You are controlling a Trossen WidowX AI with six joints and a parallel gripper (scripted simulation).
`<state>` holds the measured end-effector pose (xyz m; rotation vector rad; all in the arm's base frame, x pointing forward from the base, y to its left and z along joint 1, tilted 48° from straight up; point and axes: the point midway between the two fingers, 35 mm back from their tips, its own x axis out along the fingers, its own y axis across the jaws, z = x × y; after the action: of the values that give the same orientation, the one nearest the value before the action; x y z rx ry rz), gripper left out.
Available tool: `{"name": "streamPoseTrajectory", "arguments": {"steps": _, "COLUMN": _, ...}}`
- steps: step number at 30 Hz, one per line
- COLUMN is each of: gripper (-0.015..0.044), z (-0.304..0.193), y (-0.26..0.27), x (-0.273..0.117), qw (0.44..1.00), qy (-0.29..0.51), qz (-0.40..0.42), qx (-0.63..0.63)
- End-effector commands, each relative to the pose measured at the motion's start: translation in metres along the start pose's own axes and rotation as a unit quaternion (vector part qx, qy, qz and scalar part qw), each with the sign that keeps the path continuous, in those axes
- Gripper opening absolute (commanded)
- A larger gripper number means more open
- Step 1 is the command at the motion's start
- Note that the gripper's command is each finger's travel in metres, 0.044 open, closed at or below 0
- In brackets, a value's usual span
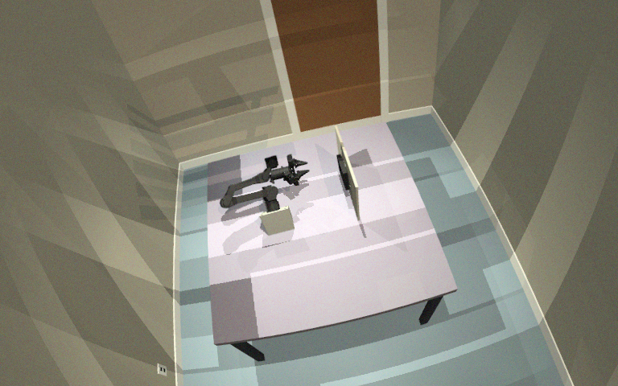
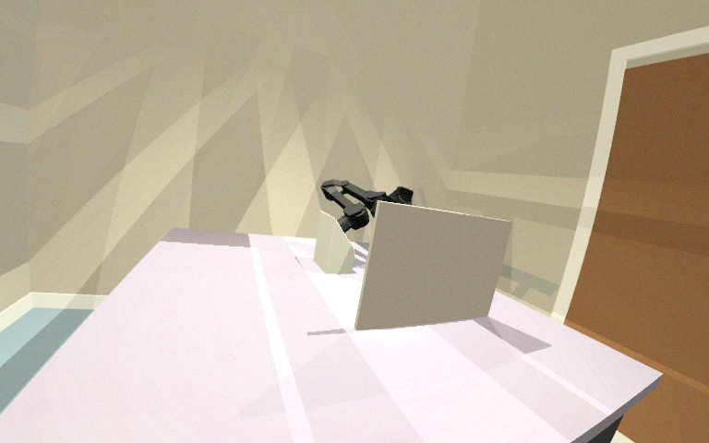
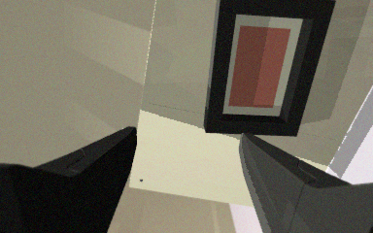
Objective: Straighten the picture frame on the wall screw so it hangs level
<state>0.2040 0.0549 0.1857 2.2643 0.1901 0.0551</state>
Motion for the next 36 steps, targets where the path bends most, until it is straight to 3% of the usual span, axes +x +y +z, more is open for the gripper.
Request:
{"name": "streamPoseTrajectory", "arguments": {"steps": 1, "gripper": 0.0260, "z": 0.001, "y": 0.000, "x": 0.000, "qw": 1.000, "qy": -0.003, "qz": 0.001, "qx": 0.001}}
{"name": "streamPoseTrajectory", "arguments": {"steps": 17, "gripper": 0.0260, "z": 0.000, "y": 0.000, "x": 0.001, "qw": 1.000, "qy": 0.000, "qz": 0.000, "qx": 0.000}}
{"name": "streamPoseTrajectory", "arguments": {"steps": 36, "gripper": 0.0260, "z": 0.001, "y": -0.038, "x": 0.061, "qw": 1.000, "qy": -0.002, "qz": 0.001, "qx": 0.001}}
